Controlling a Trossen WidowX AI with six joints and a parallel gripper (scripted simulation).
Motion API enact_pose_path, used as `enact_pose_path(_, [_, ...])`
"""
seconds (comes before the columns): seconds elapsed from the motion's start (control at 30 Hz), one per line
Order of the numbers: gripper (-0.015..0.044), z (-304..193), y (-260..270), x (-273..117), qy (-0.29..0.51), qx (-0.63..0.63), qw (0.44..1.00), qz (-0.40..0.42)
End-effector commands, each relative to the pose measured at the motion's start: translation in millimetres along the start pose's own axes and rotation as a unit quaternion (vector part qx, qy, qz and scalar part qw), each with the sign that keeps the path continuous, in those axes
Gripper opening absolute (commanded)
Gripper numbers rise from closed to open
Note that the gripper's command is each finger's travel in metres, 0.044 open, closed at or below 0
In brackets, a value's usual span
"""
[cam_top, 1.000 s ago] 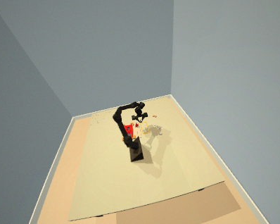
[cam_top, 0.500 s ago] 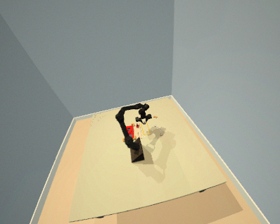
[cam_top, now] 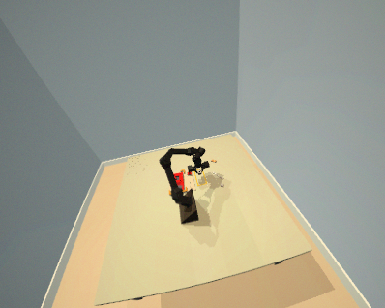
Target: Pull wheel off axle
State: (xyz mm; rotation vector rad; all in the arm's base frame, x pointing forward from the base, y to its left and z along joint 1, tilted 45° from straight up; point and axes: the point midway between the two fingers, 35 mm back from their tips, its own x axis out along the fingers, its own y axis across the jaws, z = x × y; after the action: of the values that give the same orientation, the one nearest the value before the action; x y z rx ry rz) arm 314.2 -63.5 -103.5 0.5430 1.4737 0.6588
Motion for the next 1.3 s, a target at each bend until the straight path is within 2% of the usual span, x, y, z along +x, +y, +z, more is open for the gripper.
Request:
enact_pose_path(0.0, [0.0,-2.0,2.3,31.6,0.0,0.004,1.0,0.005])
enact_pose_path(0.1, [0.0,-3.5,3.5,46.3,0.0,0.004,1.0,0.006])
enact_pose_path(0.3, [0.0,-3.6,3.6,47.3,0.0,0.004,1.0,0.006])
enact_pose_path(0.67, [0.0289,-4.0,2.8,41.4,0.004,0.001,1.0,0.004])
enact_pose_path(0.93, [0.03,-3.8,1.5,-15.4,0.001,0.004,1.0,0.004])
enact_pose_path(1.07, [0.03,-4.0,1.6,-17.1,0.001,0.004,1.0,0.004])
enact_pose_path(1.13, [0.0352,-5.0,2.0,-11.6,-0.004,0.007,1.0,0.004])
enact_pose_path(1.23, [0.0431,-20.3,7.7,-24.4,-0.003,0.009,1.0,0.003])
enact_pose_path(1.27, [0.044,-28.6,11.0,-30.6,-0.002,0.01,1.0,0.003])
